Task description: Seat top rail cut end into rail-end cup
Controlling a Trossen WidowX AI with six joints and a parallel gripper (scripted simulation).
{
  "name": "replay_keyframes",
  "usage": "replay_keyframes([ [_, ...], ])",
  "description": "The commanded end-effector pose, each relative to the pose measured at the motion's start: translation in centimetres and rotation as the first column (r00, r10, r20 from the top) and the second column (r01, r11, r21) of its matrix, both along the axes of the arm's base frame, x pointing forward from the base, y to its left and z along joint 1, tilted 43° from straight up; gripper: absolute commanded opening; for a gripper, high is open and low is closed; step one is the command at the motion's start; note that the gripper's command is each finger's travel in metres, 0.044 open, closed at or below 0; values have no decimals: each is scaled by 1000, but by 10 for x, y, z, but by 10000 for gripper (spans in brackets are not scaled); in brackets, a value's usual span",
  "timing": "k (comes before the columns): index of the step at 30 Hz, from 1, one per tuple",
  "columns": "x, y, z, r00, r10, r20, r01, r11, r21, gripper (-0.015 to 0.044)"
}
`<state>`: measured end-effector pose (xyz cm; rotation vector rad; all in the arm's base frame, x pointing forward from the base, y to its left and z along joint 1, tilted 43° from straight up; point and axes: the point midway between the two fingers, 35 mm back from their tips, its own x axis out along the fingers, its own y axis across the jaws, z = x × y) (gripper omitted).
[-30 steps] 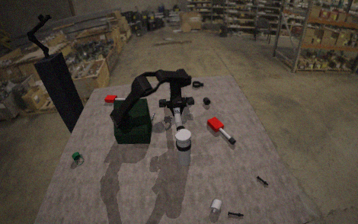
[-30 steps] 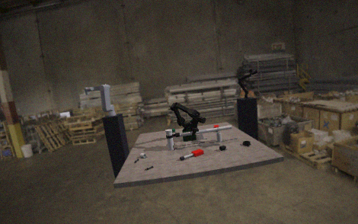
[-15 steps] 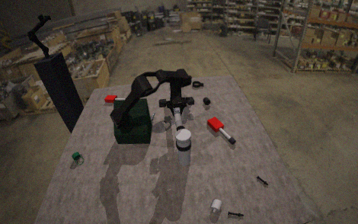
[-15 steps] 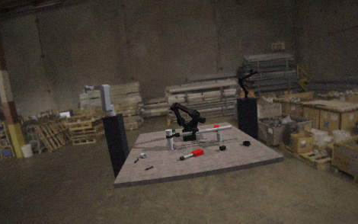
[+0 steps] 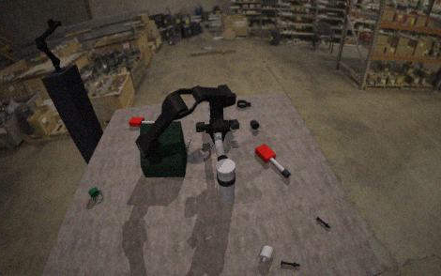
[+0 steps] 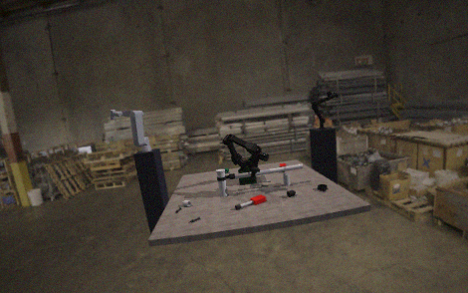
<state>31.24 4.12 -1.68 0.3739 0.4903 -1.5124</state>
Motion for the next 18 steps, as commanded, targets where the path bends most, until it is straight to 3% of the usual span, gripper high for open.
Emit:
replay_keyframes([
  [1,2,-2,6,1000,9,1,-9,1000,-13,0],
  [18,0,0,0,1000,-3,-2,3,1000,2,0],
])
